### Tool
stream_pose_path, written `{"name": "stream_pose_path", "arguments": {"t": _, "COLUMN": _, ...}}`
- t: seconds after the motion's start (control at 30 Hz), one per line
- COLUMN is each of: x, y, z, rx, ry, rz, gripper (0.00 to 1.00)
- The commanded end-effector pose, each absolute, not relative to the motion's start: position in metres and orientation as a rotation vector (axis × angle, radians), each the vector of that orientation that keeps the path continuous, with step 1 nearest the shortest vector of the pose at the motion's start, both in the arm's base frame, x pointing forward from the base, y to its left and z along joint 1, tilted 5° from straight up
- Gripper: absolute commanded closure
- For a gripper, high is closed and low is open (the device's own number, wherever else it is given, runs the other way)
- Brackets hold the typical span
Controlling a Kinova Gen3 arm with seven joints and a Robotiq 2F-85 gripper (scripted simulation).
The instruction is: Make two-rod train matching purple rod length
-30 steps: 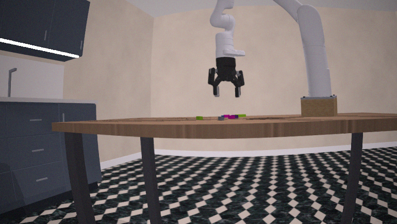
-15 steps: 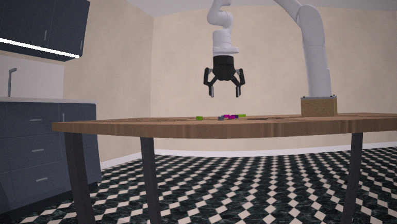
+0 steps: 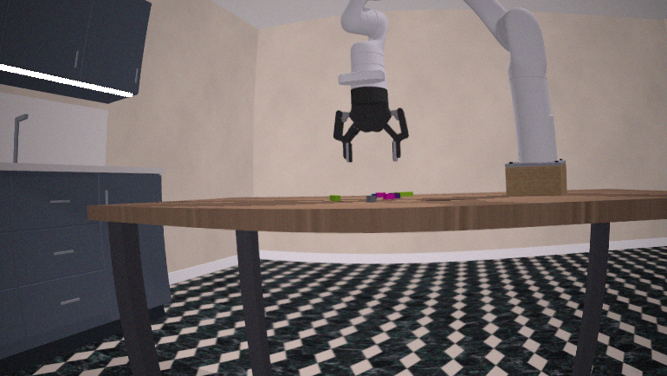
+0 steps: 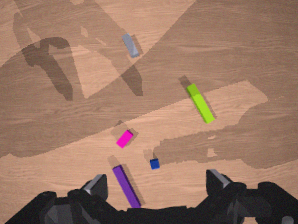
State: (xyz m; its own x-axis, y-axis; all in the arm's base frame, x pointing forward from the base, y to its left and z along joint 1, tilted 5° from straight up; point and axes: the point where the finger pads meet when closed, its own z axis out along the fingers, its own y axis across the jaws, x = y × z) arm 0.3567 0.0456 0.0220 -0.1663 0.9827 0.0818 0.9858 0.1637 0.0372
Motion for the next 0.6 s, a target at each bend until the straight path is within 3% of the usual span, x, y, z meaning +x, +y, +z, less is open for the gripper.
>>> {"name": "stream_pose_path", "arguments": {"t": 0.0, "x": 0.3532, "y": 0.0573, "z": 0.024, "rx": -2.018, "ry": -2.345, "rz": -0.116, "gripper": 0.0}}
{"name": "stream_pose_path", "arguments": {"t": 0.57, "x": 0.3517, "y": 0.0612, "z": 0.0243, "rx": -2.032, "ry": -2.332, "rz": -0.116, "gripper": 0.0}}
